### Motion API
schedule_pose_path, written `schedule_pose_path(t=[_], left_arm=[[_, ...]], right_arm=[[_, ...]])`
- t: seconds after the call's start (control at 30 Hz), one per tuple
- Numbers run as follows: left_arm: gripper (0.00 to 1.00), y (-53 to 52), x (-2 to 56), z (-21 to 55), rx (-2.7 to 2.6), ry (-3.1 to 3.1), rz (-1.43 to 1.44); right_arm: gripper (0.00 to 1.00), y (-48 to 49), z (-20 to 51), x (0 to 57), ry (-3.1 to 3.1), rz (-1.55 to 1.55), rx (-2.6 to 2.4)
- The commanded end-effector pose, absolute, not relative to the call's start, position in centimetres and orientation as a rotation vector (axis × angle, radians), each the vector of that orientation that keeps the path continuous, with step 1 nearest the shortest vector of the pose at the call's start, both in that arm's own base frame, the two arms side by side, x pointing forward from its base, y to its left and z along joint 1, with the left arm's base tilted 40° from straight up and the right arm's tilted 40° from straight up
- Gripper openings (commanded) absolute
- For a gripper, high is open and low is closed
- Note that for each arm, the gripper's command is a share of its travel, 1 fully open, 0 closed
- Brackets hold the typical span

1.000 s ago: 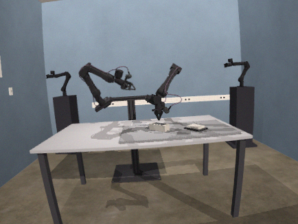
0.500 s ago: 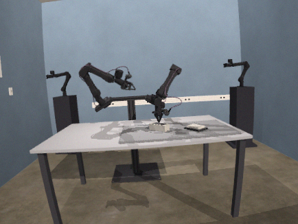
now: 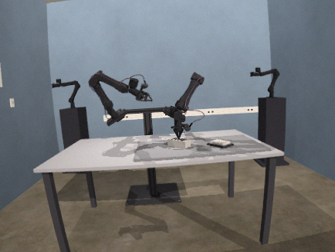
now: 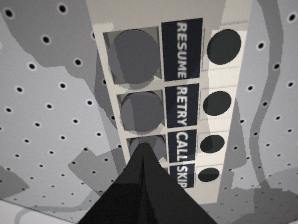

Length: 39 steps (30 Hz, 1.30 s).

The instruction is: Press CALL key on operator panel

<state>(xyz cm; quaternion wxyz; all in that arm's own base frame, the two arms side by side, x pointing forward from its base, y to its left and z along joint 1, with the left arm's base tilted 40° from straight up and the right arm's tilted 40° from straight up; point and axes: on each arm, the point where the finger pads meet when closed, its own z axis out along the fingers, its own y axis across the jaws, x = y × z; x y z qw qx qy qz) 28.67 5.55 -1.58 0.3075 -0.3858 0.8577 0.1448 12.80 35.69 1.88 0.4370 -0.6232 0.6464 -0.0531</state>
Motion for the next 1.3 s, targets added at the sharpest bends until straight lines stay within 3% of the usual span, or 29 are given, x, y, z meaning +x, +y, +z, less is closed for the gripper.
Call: schedule_pose_path(t=[0.0,0.63,1.27], left_arm=[[0.0,5.6,28.7,-2.2,-1.01,2.277,0.375],[0.0,6.1,29.1,-3.0,-1.009,2.28,0.377],[0.0,3.6,25.8,1.9,-1.056,2.277,0.436]], right_arm=[[1.0,35.7,1.8,12.4,1.596,-0.12,-1.57],[1.0,35.7,1.8,12.4,1.596,-0.12,-1.57],[1.0,35.7,1.8,12.4,1.596,-0.12,-1.57]])
